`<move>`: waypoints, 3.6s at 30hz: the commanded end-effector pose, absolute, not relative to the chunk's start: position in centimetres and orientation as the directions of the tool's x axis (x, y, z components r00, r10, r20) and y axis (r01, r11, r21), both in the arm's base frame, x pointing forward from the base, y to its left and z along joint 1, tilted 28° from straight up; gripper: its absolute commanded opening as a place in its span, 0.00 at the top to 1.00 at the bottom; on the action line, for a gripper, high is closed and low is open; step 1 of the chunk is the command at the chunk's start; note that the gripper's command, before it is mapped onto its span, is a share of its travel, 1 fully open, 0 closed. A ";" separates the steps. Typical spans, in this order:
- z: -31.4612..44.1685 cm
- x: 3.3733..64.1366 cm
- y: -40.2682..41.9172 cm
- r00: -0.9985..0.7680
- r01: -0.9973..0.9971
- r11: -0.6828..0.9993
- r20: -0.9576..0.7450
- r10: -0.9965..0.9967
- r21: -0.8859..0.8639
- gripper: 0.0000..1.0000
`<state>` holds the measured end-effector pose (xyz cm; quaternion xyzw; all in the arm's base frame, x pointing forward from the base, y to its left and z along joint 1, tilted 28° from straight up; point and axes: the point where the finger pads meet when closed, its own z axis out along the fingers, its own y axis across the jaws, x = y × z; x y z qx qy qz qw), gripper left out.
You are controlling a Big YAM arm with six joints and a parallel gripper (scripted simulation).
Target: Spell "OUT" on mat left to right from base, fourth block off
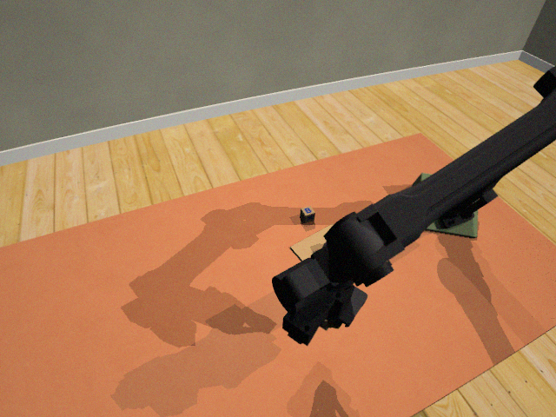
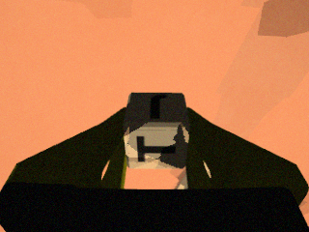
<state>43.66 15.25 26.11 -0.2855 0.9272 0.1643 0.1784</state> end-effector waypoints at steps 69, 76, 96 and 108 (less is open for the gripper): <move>9.4 35.5 -4.7 -0.117 0.964 0.011 0.386 0.915 0.266 0.75; 7.3 36.0 -3.7 -0.117 0.964 0.011 0.386 0.915 0.265 0.75; 5.5 36.8 -2.8 -0.123 0.963 0.016 0.385 0.915 0.270 0.75; 5.5 36.8 -2.8 -0.123 0.963 0.016 0.385 0.915 0.270 0.75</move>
